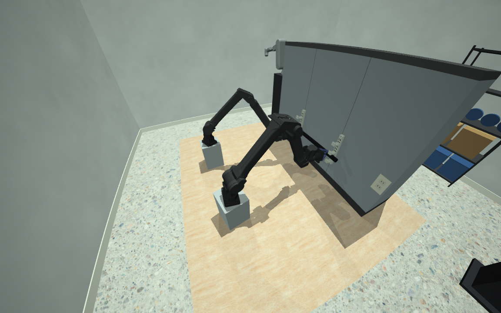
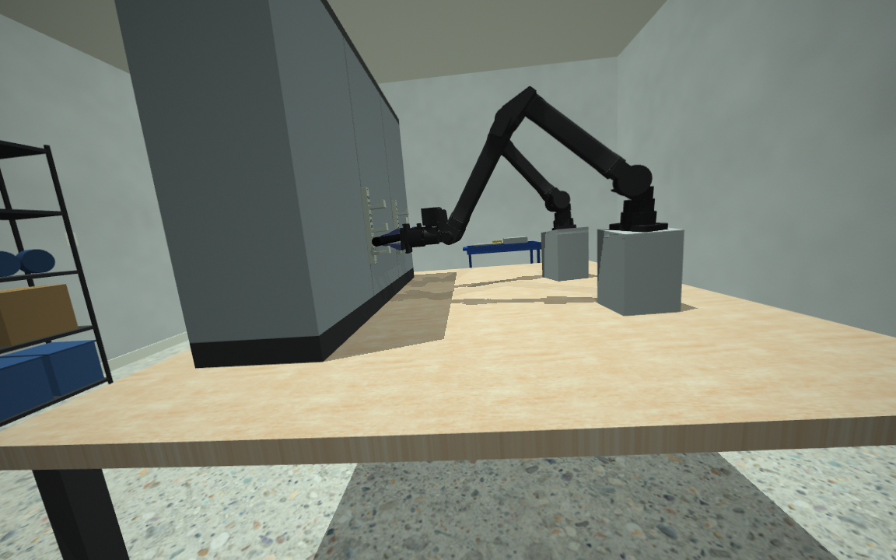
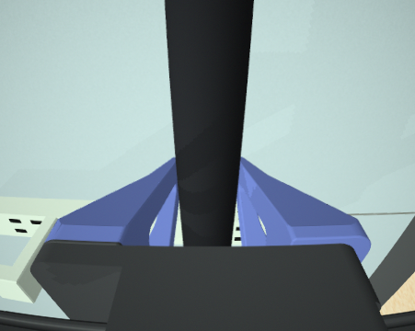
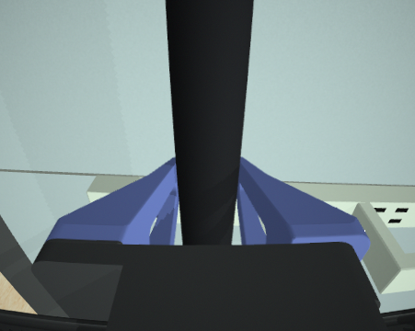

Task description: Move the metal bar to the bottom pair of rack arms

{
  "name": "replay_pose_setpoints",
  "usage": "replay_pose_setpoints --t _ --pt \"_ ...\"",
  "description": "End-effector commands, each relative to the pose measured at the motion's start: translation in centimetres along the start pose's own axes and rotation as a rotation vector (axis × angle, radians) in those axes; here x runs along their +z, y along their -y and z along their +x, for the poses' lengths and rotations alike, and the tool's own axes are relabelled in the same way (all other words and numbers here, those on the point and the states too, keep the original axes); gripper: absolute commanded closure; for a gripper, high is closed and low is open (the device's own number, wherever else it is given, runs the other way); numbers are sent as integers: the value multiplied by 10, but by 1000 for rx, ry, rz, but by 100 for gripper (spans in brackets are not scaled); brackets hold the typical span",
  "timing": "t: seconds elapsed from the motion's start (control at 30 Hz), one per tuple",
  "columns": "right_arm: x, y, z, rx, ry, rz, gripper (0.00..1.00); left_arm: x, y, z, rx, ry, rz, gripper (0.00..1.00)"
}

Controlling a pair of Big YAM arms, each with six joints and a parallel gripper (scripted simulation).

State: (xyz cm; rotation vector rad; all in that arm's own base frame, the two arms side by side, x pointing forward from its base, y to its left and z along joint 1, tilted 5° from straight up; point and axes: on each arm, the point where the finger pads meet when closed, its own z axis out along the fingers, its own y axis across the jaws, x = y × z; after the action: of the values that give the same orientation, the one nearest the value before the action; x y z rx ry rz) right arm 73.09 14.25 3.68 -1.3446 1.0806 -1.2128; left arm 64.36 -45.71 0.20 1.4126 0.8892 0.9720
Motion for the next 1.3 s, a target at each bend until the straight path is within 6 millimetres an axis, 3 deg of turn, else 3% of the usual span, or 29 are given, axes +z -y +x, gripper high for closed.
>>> replay_pose_setpoints --t 0.0,1.27 --pt "19 33 16 33 -28 76 100 13 -45 4 0 -21 -65 100" --pt "19 34 14 33 -28 76 100 8 -61 6 0 -21 -65 100"
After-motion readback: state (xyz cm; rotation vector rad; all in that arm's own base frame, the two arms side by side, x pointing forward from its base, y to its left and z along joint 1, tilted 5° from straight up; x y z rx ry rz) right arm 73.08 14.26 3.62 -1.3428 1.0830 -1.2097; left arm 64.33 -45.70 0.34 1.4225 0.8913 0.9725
